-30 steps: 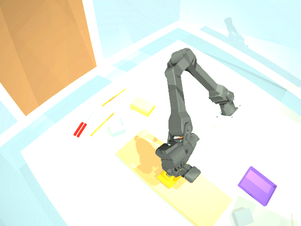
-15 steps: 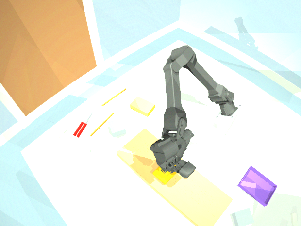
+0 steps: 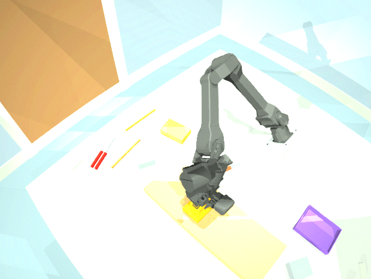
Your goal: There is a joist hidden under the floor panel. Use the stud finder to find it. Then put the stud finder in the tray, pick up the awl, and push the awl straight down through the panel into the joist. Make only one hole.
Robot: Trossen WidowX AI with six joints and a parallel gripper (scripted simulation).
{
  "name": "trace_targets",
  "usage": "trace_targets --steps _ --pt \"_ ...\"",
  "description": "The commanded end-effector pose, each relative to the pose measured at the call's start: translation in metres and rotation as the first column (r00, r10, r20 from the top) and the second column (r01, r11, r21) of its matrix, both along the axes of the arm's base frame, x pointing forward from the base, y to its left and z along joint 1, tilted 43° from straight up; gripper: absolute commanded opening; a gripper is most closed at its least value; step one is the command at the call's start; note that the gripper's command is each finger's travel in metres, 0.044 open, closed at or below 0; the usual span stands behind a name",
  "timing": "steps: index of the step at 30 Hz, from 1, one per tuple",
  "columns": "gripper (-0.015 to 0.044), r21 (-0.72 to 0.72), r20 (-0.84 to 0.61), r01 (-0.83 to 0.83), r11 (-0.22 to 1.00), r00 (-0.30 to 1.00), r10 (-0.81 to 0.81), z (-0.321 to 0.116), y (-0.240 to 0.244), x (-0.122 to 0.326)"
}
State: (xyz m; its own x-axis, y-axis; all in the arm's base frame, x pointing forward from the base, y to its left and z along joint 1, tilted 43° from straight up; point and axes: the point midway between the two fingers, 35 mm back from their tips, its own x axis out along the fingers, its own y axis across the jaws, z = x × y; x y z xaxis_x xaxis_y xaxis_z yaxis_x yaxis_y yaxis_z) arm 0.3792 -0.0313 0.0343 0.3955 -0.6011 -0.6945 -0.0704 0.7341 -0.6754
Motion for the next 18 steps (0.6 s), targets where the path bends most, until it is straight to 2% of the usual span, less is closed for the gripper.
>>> trace_targets --steps 1,18 --pt "0.0000 -0.005 -0.001 0.004 1.000 1.000 -0.004 0.007 -0.008 0.000" --pt "0.0000 -0.007 0.000 0.004 1.000 1.000 -0.004 0.027 -0.030 0.003"
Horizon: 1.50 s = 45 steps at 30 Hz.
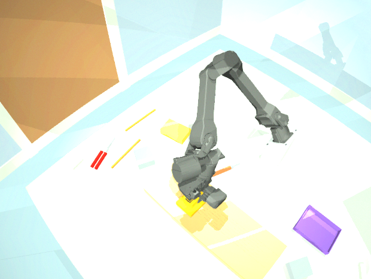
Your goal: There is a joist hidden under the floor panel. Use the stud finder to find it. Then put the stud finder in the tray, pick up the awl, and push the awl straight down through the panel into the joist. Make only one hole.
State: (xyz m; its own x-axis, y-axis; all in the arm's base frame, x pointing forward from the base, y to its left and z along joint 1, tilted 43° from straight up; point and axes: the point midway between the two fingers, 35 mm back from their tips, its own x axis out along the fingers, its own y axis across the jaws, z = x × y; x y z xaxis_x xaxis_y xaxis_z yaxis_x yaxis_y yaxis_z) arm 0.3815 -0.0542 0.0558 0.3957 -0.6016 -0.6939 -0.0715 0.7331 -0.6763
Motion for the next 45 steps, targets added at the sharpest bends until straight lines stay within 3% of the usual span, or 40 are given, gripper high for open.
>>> trace_targets --steps 1,45 --pt "0.0000 -0.005 0.000 0.005 1.000 1.000 -0.005 0.007 -0.009 0.000" --pt "0.0000 -0.009 0.002 0.005 1.000 1.000 -0.005 0.061 -0.065 0.006"
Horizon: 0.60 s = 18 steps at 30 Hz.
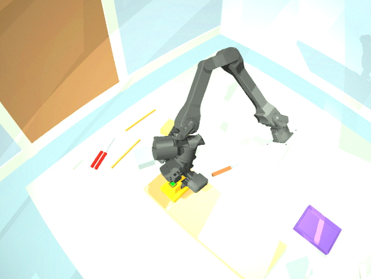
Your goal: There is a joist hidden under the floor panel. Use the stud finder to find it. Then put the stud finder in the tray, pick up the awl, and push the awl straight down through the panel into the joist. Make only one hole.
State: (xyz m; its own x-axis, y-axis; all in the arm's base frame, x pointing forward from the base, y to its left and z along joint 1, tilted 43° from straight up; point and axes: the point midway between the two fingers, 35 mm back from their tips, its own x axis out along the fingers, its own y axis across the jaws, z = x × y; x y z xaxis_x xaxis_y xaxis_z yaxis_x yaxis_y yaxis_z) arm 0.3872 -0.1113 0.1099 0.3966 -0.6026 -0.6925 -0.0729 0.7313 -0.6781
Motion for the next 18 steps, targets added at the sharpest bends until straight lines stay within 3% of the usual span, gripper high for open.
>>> trace_targets --steps 1,18 --pt "0.0000 -0.007 0.002 0.007 1.000 1.000 -0.007 0.0080 -0.0095 0.0003" --pt "0.0000 -0.003 0.003 0.004 1.000 1.000 -0.004 0.0140 -0.0149 0.0013"
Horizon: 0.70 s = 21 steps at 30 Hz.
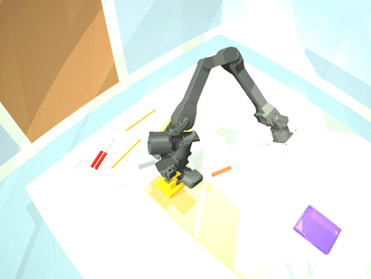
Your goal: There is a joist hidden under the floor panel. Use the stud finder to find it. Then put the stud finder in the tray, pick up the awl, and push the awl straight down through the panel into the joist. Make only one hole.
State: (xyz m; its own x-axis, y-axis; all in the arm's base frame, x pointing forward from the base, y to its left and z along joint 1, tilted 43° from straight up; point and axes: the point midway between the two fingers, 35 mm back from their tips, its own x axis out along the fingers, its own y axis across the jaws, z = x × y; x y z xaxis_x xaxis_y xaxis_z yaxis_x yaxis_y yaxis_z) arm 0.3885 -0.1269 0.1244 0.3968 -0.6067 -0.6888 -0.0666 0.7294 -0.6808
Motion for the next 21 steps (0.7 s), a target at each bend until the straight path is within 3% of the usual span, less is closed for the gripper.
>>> trace_targets --steps 1,21 --pt "0.0000 0.000 -0.001 -0.001 1.000 1.000 0.001 0.000 0.001 0.000" --pt "0.0000 0.000 -0.003 0.002 1.000 1.000 -0.002 0.075 0.064 -0.013"
